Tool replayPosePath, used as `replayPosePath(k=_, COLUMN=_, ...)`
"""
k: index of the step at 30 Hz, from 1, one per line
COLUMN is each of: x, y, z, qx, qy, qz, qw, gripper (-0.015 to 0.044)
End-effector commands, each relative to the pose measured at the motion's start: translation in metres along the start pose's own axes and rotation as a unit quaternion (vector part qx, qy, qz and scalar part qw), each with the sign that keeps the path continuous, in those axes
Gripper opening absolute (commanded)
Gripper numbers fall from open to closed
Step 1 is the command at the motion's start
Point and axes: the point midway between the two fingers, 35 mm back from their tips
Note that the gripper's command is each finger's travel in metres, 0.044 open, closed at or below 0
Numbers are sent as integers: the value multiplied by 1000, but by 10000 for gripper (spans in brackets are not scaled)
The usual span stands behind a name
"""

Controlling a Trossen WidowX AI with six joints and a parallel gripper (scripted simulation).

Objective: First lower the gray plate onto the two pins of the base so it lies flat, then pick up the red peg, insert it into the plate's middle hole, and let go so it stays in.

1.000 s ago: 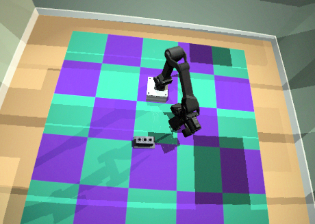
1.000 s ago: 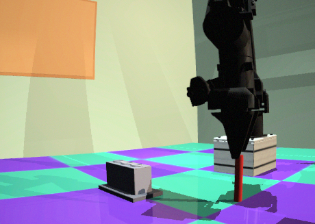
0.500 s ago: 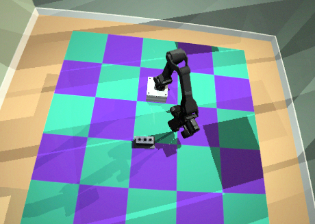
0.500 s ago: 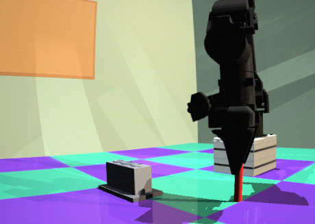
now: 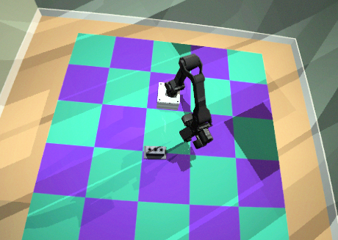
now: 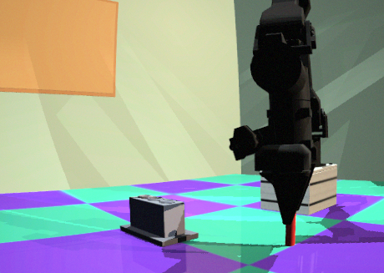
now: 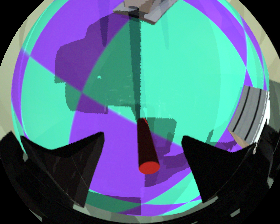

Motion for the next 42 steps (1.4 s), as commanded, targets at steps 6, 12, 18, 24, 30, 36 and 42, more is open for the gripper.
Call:
replayPosePath(k=6, x=-1, y=0, z=1, qx=-1, qy=-3, qz=2, qw=1000, gripper=125)
replayPosePath(k=12, x=-1, y=0, z=1, qx=-1, qy=-3, qz=2, qw=1000, gripper=7)
replayPosePath(k=18, x=-1, y=0, z=1, qx=-1, qy=-3, qz=2, qw=1000, gripper=0)
replayPosePath(k=24, x=-1, y=1, z=-2, qx=-1, qy=-3, qz=2, qw=1000, gripper=0)
replayPosePath(k=30, x=-1, y=4, z=-18, qx=-2, qy=-3, qz=2, qw=1000, gripper=0)
replayPosePath(k=36, x=0, y=6, z=-36, qx=-2, qy=-3, qz=2, qw=1000, gripper=0)
replayPosePath(k=42, x=0, y=8, z=-55, qx=-2, qy=-3, qz=2, qw=1000, gripper=0)
Point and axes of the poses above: the point midway between the two fingers, 35 mm back from their tips, its own z axis out along the fingers, its own y axis across the jaws, x = y × z, and after that the axes turned 1 degree about z, right-handed
